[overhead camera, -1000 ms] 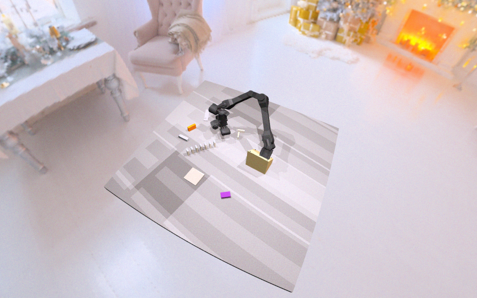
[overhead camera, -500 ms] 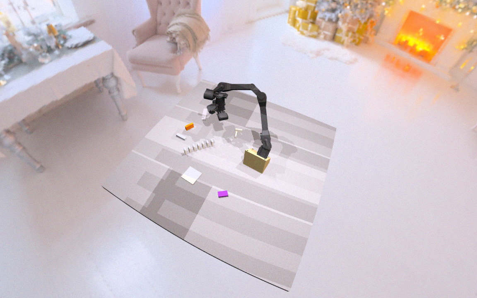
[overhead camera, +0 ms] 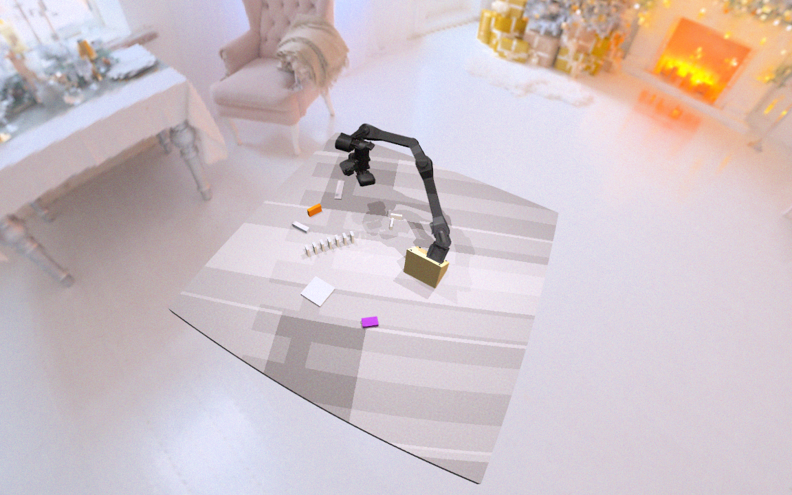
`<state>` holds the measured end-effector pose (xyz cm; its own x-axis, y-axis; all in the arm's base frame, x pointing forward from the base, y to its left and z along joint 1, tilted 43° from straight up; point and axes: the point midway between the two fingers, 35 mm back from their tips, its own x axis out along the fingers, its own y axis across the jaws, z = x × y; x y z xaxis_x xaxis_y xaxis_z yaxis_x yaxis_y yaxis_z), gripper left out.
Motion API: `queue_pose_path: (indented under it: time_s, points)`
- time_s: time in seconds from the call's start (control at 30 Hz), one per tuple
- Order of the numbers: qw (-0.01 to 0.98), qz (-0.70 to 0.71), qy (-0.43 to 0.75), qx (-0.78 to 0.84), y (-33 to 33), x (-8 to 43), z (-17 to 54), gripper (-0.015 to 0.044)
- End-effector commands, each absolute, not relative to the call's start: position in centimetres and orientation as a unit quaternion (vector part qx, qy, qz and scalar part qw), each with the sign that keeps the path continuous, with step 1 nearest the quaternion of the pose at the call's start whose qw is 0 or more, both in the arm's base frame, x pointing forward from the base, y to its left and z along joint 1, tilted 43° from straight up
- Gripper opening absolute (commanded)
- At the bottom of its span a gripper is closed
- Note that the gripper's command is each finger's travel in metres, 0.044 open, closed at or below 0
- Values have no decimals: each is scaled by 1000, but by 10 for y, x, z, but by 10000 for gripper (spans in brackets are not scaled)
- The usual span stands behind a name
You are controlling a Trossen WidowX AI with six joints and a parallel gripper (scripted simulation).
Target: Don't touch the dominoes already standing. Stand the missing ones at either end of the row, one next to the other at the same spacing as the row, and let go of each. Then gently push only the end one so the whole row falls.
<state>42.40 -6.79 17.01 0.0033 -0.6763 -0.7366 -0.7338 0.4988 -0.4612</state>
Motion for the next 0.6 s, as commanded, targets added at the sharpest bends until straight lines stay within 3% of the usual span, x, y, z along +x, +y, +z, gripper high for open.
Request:
queue_pose_path:
  time_s: [0.0, 0.57]
  points:
    - [494, 34, 705, -507, -79, 433, 177, 107]
    - [605, 168, 665, -404, -94, 427, 142, 107]
